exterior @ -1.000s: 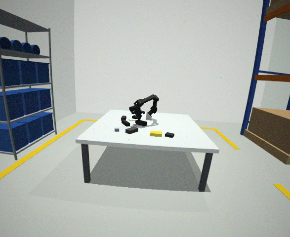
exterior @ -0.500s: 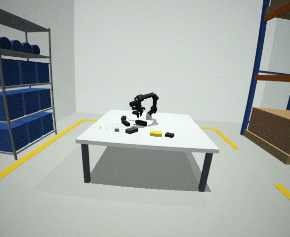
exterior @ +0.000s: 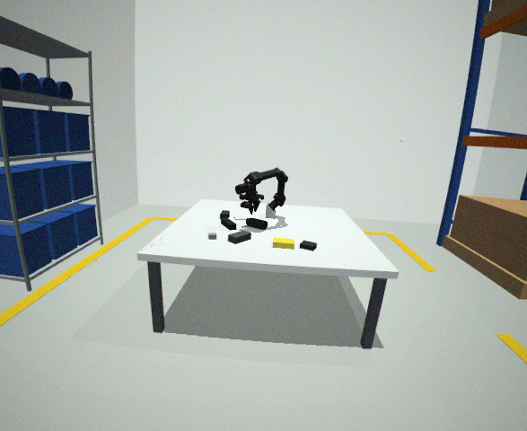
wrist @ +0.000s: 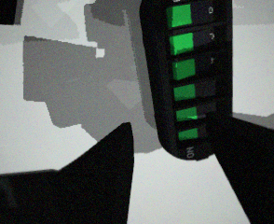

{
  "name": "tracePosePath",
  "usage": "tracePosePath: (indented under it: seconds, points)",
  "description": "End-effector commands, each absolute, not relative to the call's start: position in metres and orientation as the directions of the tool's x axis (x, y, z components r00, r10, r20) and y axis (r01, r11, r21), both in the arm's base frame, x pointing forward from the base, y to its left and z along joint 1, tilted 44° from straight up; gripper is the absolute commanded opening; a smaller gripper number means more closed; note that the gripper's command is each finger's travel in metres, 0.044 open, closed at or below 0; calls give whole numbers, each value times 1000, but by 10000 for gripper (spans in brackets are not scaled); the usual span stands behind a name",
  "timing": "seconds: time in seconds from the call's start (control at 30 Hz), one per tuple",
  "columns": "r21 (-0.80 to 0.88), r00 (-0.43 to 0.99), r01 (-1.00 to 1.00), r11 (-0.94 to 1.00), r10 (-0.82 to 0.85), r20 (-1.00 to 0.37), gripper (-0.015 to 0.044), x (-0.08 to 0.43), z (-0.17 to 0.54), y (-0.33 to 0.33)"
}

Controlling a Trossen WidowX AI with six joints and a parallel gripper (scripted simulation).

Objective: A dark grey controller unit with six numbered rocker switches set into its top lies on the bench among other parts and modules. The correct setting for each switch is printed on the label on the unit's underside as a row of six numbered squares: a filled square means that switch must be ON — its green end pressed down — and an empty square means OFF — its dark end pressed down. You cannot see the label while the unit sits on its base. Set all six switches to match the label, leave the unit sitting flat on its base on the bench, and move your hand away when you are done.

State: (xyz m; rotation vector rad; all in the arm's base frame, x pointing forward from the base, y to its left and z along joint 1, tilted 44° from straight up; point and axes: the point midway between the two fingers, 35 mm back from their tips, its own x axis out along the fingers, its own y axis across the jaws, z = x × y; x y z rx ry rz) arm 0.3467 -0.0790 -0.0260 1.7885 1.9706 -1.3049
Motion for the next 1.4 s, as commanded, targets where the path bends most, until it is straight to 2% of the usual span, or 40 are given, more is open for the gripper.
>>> tracePosePath:
  seconds: [0.0,0.03,0.37,0.93,1.0,1.2,1.37]
  points:
    - [-473,-265,875,-102,717,-645,26,346,-25,-80]
    - [-473,-265,875,-102,717,-645,0,346,-25,-80]
    - [-473,-265,875,-102,717,-645,0,346,-25,-80]
    - [-474,-262,874,-107,718,-645,440,347,-26,-79]
    - [-474,-262,874,-107,718,-645,440,347,-26,-79]
    - [-345,-110,907,-240,656,-747,282,347,31,-128]
    - [-340,-104,908,-246,652,-751,151,347,33,-130]
